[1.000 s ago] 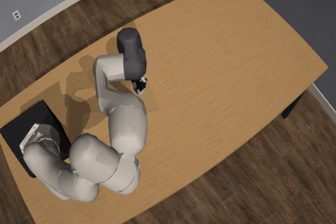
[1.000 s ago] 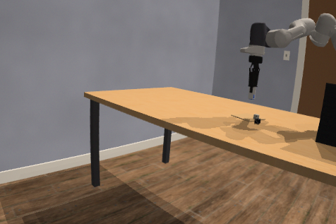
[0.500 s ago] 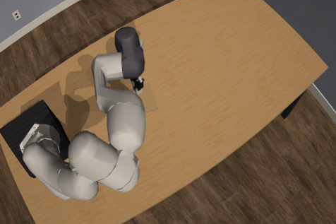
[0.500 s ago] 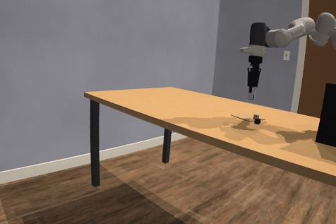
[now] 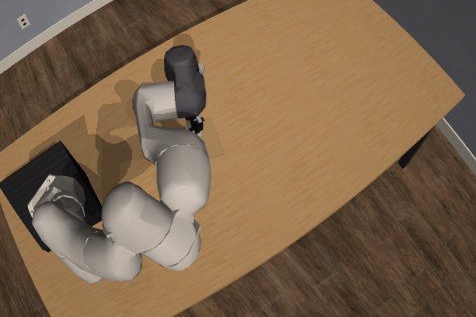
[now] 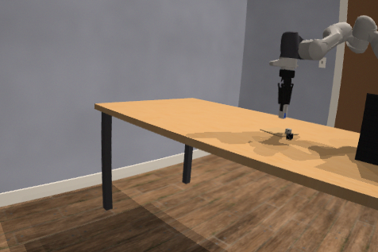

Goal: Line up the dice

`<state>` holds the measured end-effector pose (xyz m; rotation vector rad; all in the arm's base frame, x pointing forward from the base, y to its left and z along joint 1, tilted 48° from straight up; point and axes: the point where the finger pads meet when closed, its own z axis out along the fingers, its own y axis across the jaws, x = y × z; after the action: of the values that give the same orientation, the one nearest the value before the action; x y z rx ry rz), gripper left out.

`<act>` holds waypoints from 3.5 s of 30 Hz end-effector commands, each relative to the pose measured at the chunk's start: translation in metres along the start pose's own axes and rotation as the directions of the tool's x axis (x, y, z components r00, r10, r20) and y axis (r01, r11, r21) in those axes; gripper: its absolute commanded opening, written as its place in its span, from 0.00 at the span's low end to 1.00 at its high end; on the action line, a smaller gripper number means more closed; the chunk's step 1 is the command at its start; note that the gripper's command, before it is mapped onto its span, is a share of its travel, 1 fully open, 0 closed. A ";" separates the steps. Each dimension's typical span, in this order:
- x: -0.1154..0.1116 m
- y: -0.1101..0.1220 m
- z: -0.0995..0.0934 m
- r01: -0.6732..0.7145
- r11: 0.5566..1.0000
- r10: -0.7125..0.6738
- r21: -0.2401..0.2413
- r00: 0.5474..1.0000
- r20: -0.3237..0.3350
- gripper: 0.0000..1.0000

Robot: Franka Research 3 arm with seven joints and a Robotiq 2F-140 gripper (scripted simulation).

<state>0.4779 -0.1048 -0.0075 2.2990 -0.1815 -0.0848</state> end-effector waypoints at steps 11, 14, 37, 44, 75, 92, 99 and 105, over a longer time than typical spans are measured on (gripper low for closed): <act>0.004 -0.004 0.053 -0.021 1.000 0.021 0.008 1.000 -0.010 0.13; 0.004 -0.004 0.059 -0.021 1.000 0.021 0.008 1.000 -0.010 0.13; 0.004 -0.004 0.064 -0.021 1.000 0.021 0.008 1.000 -0.010 0.13; 0.004 -0.004 0.064 -0.021 1.000 0.021 0.008 1.000 -0.010 0.13; 0.004 -0.005 0.064 -0.023 1.000 0.023 0.008 1.000 -0.010 0.13; 0.004 -0.005 0.064 -0.023 1.000 0.023 0.008 1.000 -0.010 0.13; 0.004 -0.005 0.064 -0.023 1.000 0.023 0.008 1.000 -0.010 0.13; 0.004 -0.005 0.064 -0.023 1.000 0.023 0.008 1.000 -0.010 0.13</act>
<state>0.4738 -0.1491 -0.0533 2.3046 -0.1990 -0.0657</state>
